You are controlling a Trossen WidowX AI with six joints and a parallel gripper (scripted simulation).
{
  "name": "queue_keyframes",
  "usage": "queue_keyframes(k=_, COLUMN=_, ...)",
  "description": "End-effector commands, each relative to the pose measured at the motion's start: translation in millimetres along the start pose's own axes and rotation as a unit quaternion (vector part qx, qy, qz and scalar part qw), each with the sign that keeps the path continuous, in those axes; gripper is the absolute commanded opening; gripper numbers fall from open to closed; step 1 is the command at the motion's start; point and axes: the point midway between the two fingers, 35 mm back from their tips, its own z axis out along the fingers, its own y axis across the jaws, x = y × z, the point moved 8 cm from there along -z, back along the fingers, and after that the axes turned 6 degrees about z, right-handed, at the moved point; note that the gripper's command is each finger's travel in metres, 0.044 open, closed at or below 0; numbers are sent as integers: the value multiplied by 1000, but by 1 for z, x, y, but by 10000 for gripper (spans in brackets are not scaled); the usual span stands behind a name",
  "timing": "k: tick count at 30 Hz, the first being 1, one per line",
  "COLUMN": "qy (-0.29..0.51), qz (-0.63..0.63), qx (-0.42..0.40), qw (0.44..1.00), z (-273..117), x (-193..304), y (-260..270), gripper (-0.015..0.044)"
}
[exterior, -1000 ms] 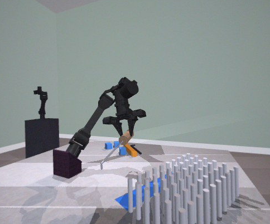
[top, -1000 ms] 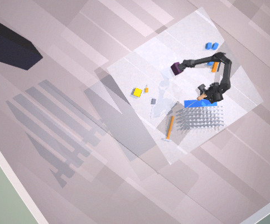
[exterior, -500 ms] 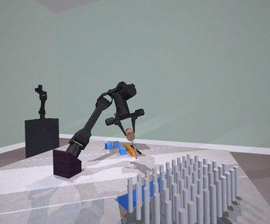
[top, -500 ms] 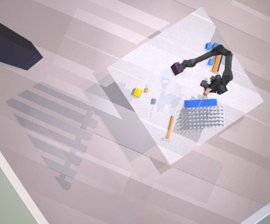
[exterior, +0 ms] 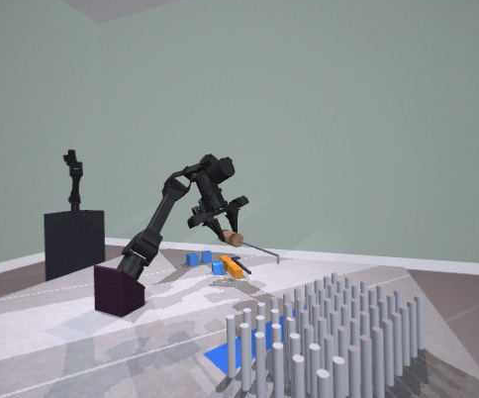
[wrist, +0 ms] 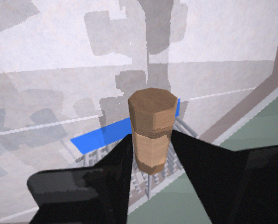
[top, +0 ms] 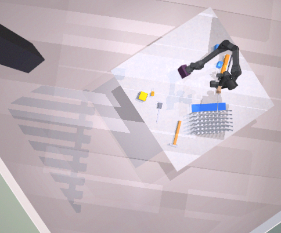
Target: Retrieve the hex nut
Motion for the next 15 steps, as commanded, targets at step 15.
queue_keyframes(k=15, qy=-6, qz=-59, qx=10, qw=998, z=27, x=-17, y=8, gripper=0)
